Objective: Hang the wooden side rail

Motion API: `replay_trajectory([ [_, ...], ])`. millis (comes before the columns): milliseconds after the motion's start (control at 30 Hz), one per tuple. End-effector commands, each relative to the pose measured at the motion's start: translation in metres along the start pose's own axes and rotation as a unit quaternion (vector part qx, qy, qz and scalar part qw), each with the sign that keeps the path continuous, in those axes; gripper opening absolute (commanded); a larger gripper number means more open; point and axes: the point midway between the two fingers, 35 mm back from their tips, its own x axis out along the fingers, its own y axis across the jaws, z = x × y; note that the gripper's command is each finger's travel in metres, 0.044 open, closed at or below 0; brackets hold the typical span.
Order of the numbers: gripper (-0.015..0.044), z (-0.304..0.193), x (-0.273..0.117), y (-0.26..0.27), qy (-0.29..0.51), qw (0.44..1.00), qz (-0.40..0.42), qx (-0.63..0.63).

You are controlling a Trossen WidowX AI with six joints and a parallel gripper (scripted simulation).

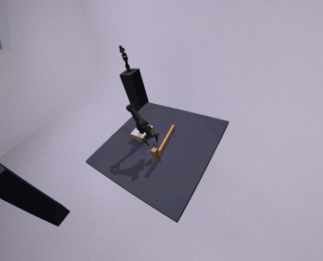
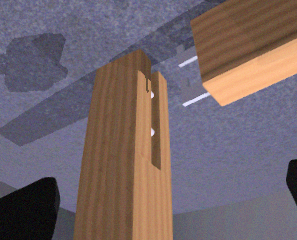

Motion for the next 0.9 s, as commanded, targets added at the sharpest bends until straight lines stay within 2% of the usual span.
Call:
replay_trajectory([
  [0, 0.044, -0.001, -0.001, -0.001, 0.002, 1.0, -0.002, -0.002],
  [333, 0.044, -0.001, 0.0, -0.001, 0.002, 1.0, 0.0, 0.021],
  [600, 0.044, 0.001, 0.003, -0.006, 0.008, 0.957, 0.026, 0.288],
  [867, 0.044, 0.002, 0.006, -0.011, 0.032, 0.841, 0.045, 0.538],
])
